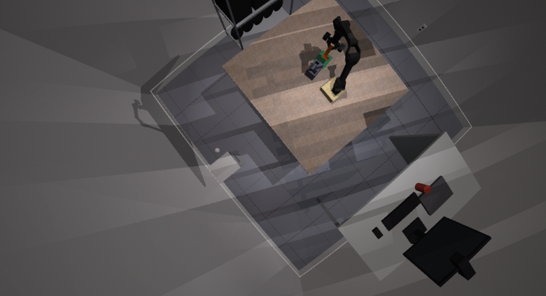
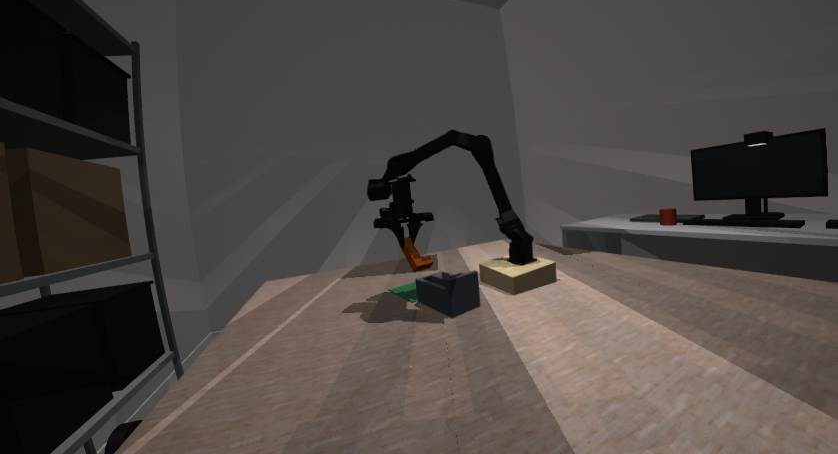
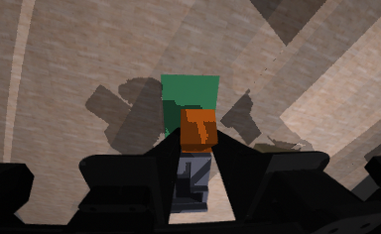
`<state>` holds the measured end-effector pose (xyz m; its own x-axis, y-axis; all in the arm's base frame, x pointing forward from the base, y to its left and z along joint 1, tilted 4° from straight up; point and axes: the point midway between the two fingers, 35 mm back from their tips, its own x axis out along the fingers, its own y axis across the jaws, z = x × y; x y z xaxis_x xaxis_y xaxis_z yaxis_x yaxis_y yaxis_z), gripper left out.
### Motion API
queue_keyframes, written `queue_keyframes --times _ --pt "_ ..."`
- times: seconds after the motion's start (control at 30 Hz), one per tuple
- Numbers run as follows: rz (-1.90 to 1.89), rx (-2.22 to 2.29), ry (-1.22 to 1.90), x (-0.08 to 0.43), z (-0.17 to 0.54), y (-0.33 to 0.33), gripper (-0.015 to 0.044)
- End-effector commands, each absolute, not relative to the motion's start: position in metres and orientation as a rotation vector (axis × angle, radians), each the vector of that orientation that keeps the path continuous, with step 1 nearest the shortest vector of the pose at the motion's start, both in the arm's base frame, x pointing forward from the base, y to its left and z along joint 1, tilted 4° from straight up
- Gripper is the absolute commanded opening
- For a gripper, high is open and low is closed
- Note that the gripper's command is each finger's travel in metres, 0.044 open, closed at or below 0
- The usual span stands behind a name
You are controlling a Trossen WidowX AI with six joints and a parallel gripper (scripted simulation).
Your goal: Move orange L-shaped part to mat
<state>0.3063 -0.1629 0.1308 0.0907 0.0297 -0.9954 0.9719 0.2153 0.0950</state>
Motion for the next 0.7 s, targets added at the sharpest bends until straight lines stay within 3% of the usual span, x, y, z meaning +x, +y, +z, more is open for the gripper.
queue_keyframes --times 0.0,0.67 --pt "-0.969 1.106 1.257 0.307 0.123 -0.162 0.0000" --pt "-0.968 1.107 1.257 0.309 0.092 -0.161 0.0000"
